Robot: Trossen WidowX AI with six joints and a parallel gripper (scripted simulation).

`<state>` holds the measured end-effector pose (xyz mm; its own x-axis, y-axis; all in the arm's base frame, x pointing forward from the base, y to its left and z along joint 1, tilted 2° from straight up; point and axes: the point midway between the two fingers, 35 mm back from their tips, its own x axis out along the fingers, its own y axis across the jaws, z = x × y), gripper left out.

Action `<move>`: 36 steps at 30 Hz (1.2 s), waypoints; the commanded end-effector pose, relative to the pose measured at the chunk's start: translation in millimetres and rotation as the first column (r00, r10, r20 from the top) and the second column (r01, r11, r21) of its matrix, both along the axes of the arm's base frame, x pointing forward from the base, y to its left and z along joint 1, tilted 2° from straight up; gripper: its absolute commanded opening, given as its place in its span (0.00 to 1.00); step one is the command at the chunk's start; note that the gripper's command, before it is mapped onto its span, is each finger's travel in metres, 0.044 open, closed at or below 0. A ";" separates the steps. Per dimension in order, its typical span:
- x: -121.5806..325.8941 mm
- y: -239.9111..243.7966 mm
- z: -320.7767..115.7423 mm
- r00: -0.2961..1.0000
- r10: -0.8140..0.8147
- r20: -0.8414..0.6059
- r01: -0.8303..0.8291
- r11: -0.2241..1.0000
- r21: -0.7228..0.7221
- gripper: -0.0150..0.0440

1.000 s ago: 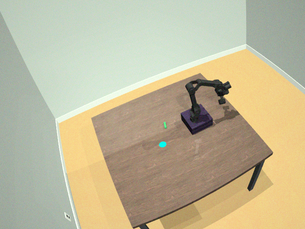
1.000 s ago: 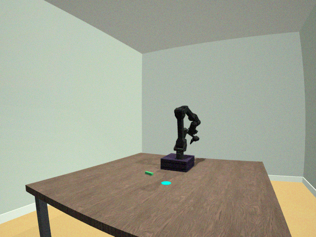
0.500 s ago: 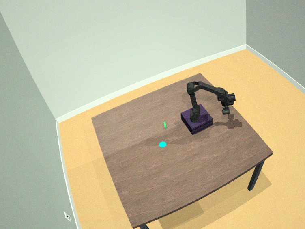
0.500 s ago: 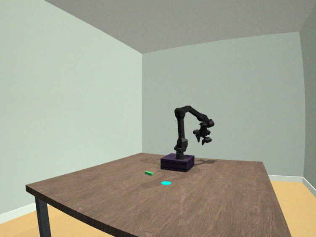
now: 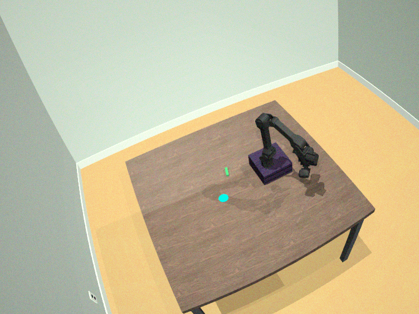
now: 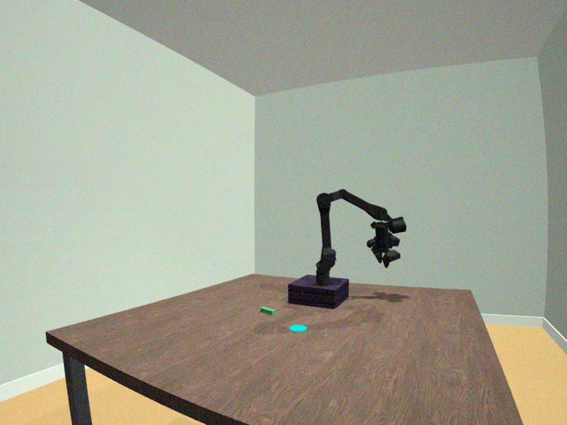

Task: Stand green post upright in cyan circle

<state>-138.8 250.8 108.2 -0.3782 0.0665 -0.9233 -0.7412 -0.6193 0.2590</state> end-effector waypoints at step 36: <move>368.3 -99.2 -17.2 0.773 -0.571 0.276 0.568 0.817 0.101 0.65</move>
